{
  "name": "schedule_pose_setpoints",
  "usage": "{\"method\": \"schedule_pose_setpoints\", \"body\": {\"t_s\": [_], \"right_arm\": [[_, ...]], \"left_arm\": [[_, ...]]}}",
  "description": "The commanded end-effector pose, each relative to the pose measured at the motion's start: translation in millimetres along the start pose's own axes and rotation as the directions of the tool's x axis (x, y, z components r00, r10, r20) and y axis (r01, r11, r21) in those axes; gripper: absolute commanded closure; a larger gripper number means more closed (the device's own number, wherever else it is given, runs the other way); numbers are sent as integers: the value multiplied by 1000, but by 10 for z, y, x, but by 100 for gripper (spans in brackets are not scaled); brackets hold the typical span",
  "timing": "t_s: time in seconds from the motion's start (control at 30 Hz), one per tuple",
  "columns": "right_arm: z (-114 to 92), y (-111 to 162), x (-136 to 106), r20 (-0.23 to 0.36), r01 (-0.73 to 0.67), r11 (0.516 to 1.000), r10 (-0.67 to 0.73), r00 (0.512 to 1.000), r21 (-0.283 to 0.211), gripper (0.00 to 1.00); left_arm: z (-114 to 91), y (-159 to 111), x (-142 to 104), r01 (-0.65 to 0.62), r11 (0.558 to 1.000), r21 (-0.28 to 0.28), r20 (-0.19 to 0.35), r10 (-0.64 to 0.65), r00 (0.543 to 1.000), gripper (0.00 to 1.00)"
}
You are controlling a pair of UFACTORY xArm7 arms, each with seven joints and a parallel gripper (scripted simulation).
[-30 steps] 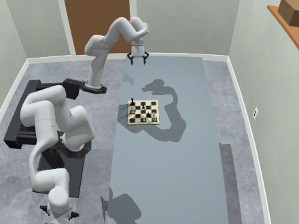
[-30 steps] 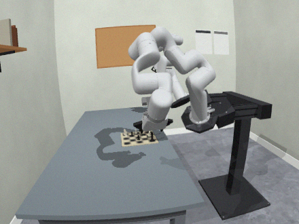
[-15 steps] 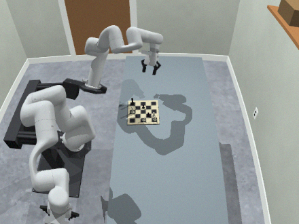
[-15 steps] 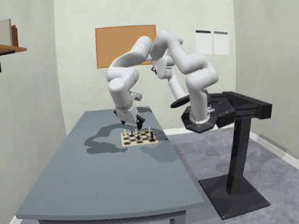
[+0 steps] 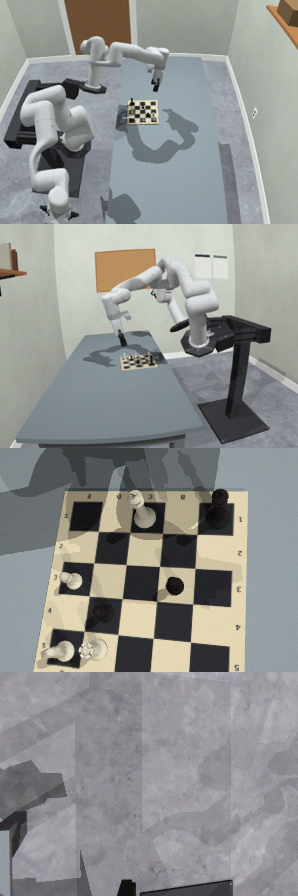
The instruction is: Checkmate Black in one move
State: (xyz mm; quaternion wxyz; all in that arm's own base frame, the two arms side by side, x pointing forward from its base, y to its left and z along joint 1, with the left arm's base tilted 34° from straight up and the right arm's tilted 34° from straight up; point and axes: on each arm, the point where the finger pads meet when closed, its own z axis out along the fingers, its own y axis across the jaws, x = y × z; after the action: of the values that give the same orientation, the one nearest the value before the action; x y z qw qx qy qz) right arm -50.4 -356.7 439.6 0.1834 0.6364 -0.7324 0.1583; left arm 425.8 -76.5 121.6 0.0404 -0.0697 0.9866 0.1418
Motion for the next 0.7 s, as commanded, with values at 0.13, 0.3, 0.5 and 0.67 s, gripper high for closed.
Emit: {"method": "schedule_pose_setpoints", "body": {"t_s": [0.13,0.3,0.5,0.67], "right_arm": [[-15,4,9,-4,-1,1000,1,1000,1,0],[-15,4,9,-4,-1,1000,1,1000,1,0],[-15,4,9,-4,-1,1000,1,1000,1,0],[-15,4,9,-4,-1,1000,1,1000,1,0]], "left_arm": [[270,-915,75,-407,890,-205,77,429,900,0],[371,-1158,151,-560,771,-302,74,605,793,0],[371,-1158,151,-560,771,-302,74,605,793,0],[371,-1158,151,-560,771,-302,74,605,793,0]]}}
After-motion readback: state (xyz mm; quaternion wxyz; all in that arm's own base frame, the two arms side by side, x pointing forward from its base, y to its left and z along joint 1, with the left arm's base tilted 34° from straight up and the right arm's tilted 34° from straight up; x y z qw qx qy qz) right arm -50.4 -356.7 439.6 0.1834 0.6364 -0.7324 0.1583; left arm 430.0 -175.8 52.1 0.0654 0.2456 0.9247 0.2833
